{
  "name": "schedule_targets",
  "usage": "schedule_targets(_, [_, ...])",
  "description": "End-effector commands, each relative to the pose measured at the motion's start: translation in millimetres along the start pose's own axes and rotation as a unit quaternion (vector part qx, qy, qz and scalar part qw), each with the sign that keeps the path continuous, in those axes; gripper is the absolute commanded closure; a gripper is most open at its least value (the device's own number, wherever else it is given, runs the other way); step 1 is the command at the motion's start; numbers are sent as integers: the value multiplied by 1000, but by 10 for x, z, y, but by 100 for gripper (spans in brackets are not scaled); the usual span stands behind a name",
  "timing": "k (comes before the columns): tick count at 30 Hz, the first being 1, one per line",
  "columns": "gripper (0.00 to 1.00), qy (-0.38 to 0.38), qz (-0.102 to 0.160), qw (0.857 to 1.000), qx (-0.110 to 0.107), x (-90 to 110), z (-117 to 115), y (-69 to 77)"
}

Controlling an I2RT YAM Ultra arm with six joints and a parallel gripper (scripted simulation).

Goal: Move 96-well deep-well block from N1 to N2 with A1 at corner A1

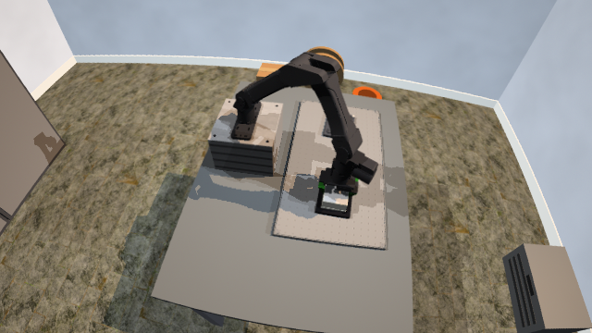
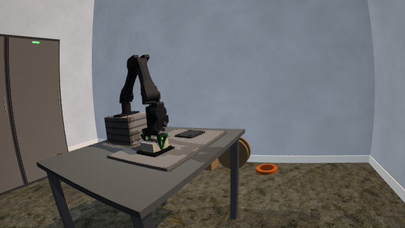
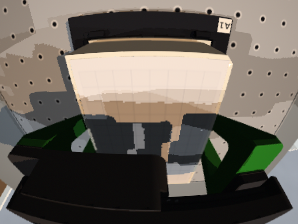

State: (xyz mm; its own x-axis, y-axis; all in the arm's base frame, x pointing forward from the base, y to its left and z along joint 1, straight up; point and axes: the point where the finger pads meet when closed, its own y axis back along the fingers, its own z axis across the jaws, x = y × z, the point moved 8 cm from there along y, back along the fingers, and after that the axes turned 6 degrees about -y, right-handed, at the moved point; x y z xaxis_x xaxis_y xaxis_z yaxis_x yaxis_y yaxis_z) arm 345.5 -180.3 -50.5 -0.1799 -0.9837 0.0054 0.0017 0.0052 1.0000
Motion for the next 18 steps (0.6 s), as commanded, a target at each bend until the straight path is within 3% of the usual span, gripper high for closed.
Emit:
schedule_targets(1, [100, 1, 1, 1000, 6, 9, -24, 131])
schedule_targets(18, [100, 1, 1, 1000, 7, 8, -21, 381])
